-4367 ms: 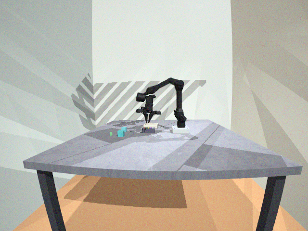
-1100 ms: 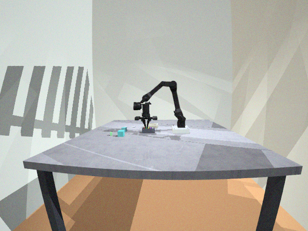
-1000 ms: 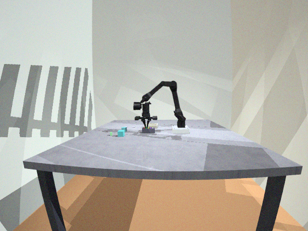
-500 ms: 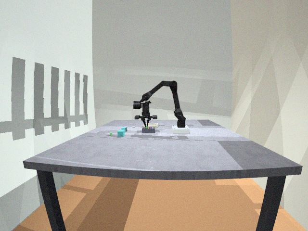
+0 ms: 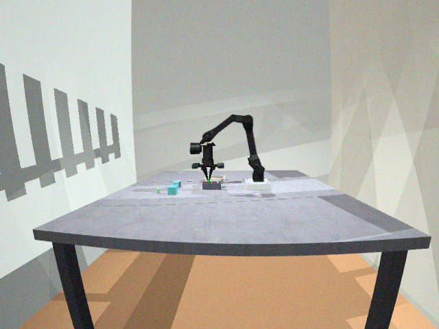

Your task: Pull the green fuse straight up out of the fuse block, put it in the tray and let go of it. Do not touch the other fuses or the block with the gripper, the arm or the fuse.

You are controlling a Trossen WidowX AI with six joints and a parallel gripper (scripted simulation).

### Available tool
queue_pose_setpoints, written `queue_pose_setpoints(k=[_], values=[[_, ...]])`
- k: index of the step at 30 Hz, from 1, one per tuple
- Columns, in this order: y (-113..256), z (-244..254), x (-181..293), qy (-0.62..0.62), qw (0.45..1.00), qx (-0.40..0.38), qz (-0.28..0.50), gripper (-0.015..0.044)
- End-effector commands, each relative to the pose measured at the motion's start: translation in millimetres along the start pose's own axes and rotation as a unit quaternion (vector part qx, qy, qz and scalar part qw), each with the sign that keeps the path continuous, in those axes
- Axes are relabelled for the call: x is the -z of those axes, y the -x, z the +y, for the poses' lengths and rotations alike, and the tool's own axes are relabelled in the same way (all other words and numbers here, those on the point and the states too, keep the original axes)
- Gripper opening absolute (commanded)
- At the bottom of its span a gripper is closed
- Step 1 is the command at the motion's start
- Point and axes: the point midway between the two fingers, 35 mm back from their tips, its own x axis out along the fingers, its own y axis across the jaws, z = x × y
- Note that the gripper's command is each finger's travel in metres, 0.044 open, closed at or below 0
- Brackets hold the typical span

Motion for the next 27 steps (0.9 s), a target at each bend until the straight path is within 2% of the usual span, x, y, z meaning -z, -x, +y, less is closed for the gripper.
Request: queue_pose_setpoints(k=[1, 27], values=[[2.9, 0.2, -0.4, -0.002, 1.0, -0.001, -0.001, 0.0], [15.7, -0.1, -0.5, -0.003, 1.0, -0.001, -0.002, 0.0]])
